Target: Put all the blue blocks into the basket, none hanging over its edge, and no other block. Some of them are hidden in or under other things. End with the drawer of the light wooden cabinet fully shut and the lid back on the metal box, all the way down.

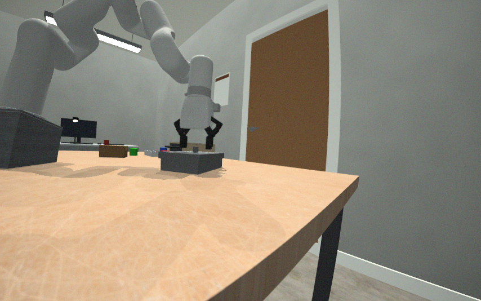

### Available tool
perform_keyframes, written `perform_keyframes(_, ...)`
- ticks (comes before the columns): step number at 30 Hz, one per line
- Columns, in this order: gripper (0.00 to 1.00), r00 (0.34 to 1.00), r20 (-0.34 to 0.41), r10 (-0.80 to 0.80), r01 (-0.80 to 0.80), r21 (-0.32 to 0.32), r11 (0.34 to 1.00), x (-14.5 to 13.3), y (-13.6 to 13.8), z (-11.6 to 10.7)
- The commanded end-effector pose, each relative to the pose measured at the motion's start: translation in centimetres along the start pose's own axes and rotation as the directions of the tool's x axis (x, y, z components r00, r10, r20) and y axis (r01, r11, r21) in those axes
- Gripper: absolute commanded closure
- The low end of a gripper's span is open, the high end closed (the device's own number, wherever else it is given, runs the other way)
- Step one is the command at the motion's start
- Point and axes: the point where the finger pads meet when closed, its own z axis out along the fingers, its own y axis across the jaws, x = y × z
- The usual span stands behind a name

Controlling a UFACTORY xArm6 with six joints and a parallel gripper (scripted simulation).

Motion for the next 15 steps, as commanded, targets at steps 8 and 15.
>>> perform_keyframes(8, 0.00, 1.000, -0.002, 0.000, 0.000, -0.004, 1.000, 0.09, 0.15, -0.17)
perform_keyframes(15, 0.00, 1.000, -0.002, 0.000, 0.000, -0.004, 1.000, 0.09, 0.15, -0.31)
